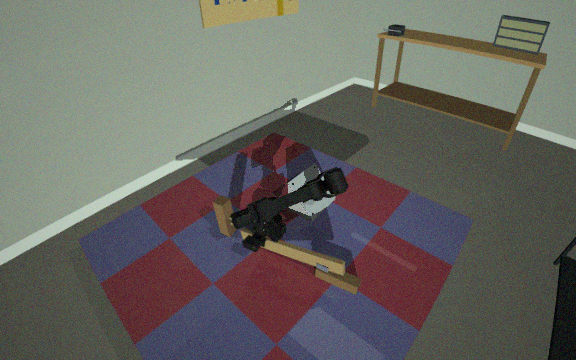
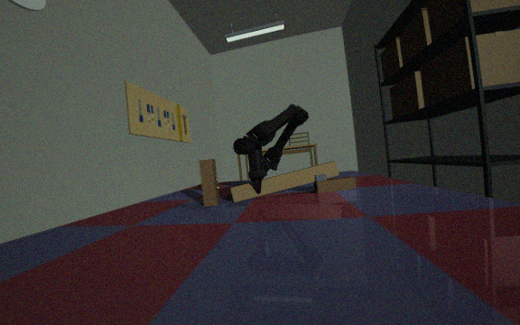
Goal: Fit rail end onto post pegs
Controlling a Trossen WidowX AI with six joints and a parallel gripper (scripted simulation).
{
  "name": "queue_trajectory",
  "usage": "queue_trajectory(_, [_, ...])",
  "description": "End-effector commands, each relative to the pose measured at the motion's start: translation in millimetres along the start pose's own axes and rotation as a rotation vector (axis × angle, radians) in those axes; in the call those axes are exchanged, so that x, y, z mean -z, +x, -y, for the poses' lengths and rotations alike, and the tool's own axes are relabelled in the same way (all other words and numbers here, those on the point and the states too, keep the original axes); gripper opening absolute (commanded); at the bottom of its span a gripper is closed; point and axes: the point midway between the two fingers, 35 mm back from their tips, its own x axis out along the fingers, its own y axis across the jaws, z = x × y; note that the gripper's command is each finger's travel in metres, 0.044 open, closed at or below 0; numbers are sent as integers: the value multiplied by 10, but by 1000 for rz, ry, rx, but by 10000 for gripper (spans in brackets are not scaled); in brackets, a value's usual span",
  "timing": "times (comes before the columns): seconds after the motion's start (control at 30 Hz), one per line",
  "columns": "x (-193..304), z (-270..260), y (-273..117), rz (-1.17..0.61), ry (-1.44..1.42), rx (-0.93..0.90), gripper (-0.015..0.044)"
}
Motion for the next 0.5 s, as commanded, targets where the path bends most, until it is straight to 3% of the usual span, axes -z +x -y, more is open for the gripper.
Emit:
queue_trajectory(0.0, [3, -3, -30, 4, 4, 2, 0])
queue_trajectory(0.47, [3, 13, -101, 3, 4, 2, 0])
